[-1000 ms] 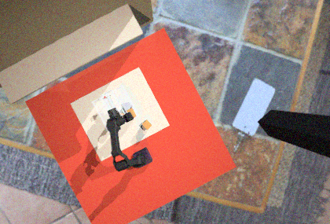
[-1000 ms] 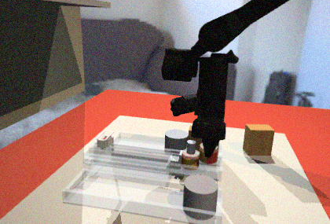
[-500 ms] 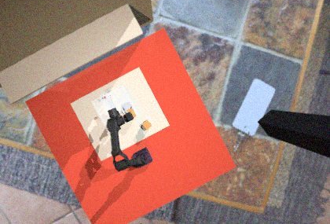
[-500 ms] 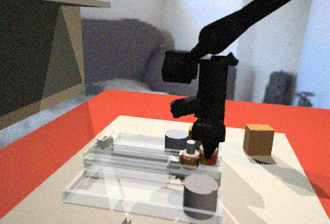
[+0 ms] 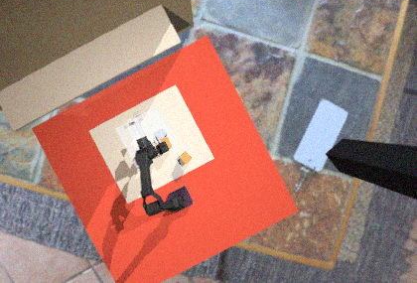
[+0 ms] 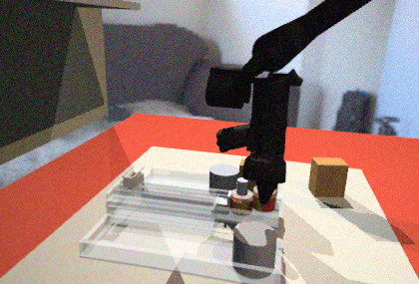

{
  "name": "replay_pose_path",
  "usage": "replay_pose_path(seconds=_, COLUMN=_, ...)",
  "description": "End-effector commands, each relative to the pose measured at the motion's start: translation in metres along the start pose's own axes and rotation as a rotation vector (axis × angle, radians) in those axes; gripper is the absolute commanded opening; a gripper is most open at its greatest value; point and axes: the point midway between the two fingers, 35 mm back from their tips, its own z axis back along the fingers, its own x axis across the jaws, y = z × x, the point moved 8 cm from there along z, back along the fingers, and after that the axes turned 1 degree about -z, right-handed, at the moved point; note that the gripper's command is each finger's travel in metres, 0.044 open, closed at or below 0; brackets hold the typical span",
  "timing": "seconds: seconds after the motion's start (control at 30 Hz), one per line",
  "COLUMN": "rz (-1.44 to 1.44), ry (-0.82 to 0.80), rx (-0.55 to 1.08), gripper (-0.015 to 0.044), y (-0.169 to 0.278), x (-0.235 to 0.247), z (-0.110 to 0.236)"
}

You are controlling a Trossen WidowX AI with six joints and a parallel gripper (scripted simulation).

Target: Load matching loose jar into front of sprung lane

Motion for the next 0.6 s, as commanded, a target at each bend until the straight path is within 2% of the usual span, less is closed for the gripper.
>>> replay_pose_path(seconds=0.0, rz=-0.002, ry=-0.002, rx=-0.017, gripper=0.0000, y=-0.0032, x=0.0003, z=-0.0024)
replay_pose_path(seconds=0.57, rz=-0.002, ry=-0.002, rx=-0.017, gripper=0.0000, y=-0.0023, x=0.0003, z=-0.0073)
